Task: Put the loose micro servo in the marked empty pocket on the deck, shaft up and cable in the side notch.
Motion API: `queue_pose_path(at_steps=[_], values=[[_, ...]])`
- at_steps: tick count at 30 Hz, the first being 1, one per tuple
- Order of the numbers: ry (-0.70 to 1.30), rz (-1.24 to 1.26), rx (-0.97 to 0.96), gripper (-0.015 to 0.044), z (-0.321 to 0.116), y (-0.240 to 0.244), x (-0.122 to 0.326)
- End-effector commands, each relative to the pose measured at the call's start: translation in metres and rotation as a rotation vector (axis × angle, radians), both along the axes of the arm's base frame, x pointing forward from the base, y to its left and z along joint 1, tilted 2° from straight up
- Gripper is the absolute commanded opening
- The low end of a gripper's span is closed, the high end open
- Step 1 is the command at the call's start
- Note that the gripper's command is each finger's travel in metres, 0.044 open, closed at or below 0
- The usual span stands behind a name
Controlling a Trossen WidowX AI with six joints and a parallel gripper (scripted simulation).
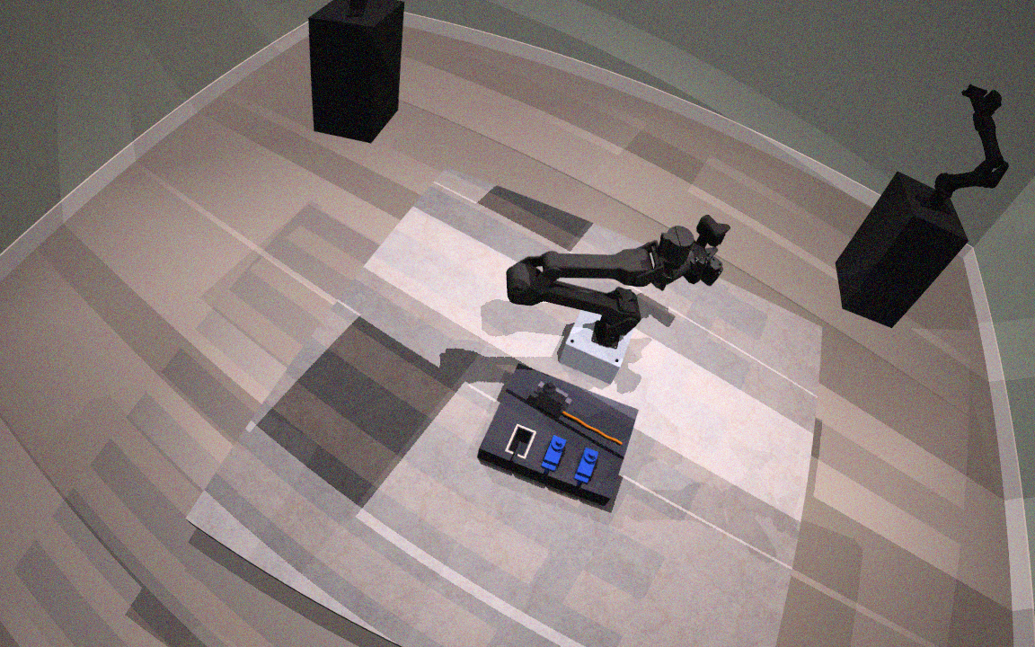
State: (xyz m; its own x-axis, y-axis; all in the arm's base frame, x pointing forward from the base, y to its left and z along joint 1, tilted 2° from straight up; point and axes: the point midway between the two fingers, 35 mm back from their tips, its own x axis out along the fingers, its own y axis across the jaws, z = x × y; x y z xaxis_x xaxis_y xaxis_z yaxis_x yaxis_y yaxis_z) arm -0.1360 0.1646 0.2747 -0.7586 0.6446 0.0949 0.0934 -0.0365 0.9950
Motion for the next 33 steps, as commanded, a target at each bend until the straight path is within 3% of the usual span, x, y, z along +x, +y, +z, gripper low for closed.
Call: queue_pose_path(at_steps=[1,14,33], values=[[0.000,-0.005,-0.002,0.0426,0.000,0.001,0.001],[-0.256,-0.269,0.052,0.0440,-0.015,0.042,0.042],[-0.809,-0.616,-0.001,0.0440,-0.049,0.082,0.147]])
